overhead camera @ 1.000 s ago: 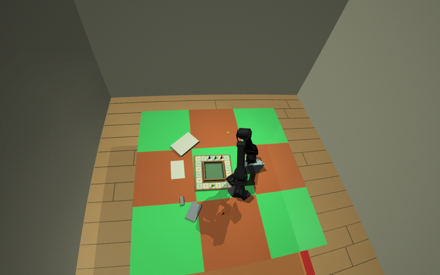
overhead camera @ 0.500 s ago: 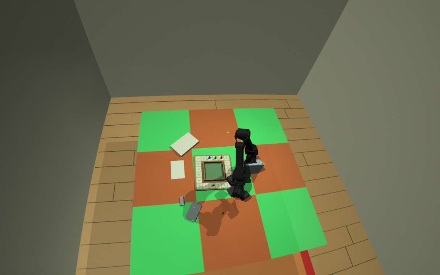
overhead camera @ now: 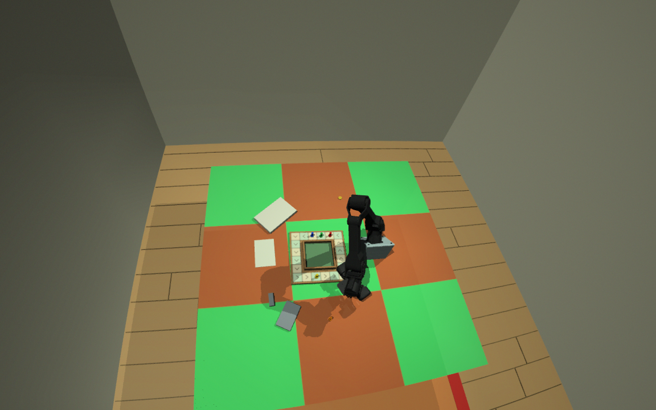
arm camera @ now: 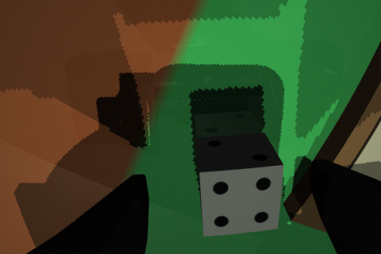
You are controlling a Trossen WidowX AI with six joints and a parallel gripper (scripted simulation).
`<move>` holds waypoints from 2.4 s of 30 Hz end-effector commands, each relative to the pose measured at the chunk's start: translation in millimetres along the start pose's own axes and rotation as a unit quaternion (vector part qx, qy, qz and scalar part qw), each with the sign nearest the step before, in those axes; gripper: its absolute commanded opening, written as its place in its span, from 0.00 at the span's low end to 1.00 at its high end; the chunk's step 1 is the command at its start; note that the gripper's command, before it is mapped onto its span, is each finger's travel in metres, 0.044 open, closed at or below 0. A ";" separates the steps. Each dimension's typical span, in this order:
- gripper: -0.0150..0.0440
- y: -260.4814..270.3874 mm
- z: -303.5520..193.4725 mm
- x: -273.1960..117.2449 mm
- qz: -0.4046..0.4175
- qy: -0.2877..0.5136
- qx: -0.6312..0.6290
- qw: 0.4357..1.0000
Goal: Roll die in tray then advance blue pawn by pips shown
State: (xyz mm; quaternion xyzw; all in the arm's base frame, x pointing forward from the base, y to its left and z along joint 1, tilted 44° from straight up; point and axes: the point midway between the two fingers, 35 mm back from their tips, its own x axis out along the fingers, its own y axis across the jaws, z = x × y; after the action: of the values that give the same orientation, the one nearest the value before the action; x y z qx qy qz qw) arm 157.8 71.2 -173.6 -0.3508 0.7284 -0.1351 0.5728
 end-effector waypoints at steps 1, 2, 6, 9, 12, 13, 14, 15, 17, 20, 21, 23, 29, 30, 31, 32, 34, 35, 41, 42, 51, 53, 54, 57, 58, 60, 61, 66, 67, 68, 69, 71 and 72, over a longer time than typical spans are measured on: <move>0.72 -1.6 -3.0 7.3 -0.004 0.003 -0.003 1.000; 0.72 -1.7 -3.1 7.6 -0.004 0.003 -0.003 1.000; 0.54 -1.7 -3.1 7.6 -0.004 0.003 -0.003 1.000; 0.44 -1.7 -3.1 7.6 -0.004 0.003 -0.003 1.000; 0.41 -1.7 -3.1 7.6 -0.004 0.003 -0.003 1.000; 0.40 -1.7 -3.1 7.6 -0.004 0.003 -0.003 1.000; 0.39 -1.7 -3.1 7.6 -0.004 0.003 -0.003 1.000; 0.37 -1.7 -3.1 7.6 -0.004 0.003 -0.003 1.000; 0.29 -1.5 -2.7 6.4 -0.004 0.003 -0.003 1.000; 0.25 0.3 2.2 -9.9 -0.004 0.003 -0.003 1.000; 0.25 1.0 3.9 -17.1 -0.003 0.003 -0.003 1.000; 0.25 2.1 6.8 -32.0 -0.003 0.002 -0.004 1.000; 0.25 3.2 9.9 -79.1 -0.002 0.002 -0.004 1.000; 0.25 3.1 9.7 -87.2 -0.002 0.003 -0.004 1.000; 0.25 2.8 9.2 -95.4 -0.002 0.003 -0.004 1.000; 0.25 2.4 8.4 -103.6 -0.002 0.003 -0.004 1.000; 0.25 1.8 7.1 -114.5 -0.002 0.003 -0.004 1.000; 0.25 1.7 6.9 -115.8 -0.002 0.003 -0.004 1.000; 0.25 -9.9 12.3 -114.8 0.003 0.005 -0.025 1.000; 0.25 -14.4 14.2 -114.4 0.005 0.005 -0.034 0.999; 0.25 -52.7 28.8 -110.7 0.015 0.001 -0.126 0.992; 0.25 -60.8 31.4 -109.9 0.015 -0.001 -0.148 0.989; 0.25 -64.9 32.6 -109.5 0.015 -0.002 -0.159 0.987; 0.25 -77.3 35.8 -107.9 0.015 -0.004 -0.191 0.981; 0.25 -81.4 36.7 -107.3 0.016 -0.005 -0.202 0.979; 0.25 -89.7 38.2 -106.1 0.016 -0.006 -0.224 0.975; 0.25 -93.8 38.9 -105.4 0.015 -0.007 -0.234 0.972; 0.25 -114.8 41.4 -101.6 0.014 -0.009 -0.287 0.958; 0.25 -119.0 41.7 -100.8 0.014 -0.009 -0.298 0.955; 0.25 -123.4 42.0 -99.9 0.013 -0.009 -0.308 0.951; 0.25 -127.7 42.2 -99.1 0.012 -0.009 -0.318 0.948; 0.25 -136.4 42.5 -97.2 0.011 -0.009 -0.338 0.941; 0.25 -140.8 42.6 -96.3 0.010 -0.009 -0.348 0.937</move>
State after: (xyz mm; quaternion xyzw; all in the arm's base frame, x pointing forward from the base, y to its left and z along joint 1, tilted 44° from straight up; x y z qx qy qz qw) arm 253.1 53.5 -37.7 -0.5076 0.7336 0.1172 0.4364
